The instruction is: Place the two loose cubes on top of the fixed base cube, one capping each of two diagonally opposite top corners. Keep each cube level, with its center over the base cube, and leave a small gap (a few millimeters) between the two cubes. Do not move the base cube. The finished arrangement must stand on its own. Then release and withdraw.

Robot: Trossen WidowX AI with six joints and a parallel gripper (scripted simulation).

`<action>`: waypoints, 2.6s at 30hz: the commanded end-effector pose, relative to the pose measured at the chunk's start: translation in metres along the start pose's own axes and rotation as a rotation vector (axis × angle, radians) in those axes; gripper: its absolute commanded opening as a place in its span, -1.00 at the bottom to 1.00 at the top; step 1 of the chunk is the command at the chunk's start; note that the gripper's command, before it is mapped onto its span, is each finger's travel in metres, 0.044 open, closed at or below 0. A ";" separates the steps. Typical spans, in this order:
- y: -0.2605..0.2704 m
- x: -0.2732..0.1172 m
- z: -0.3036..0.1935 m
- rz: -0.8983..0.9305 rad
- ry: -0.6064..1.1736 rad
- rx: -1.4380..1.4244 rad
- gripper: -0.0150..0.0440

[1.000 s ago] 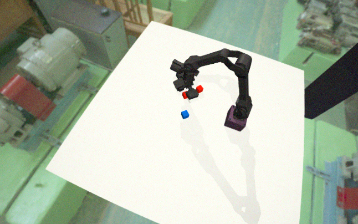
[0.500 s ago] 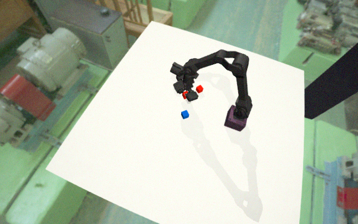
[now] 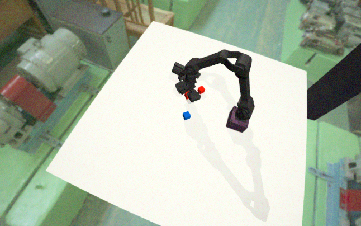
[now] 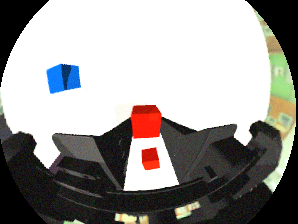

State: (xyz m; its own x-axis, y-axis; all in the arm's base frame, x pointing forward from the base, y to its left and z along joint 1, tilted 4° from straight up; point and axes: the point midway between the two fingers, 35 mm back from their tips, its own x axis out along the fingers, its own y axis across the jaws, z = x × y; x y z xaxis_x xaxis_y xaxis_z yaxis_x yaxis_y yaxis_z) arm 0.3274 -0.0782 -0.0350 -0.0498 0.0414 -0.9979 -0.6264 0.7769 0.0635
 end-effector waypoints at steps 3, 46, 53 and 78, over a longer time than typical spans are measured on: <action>-0.005 -0.021 0.003 -0.015 -0.007 0.003 -0.14; 0.036 -0.086 0.033 -0.015 -0.008 -0.228 -0.14; 0.054 -0.080 0.045 -0.014 -0.009 -0.332 -0.14; 0.125 -0.059 0.077 -0.010 -0.011 -0.704 -0.14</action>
State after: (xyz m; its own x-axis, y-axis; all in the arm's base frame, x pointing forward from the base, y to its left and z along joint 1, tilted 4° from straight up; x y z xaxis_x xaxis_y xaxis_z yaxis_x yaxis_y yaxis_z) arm 0.3180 0.0579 0.0343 -0.0273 0.0427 -0.9987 -0.9734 0.2262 0.0363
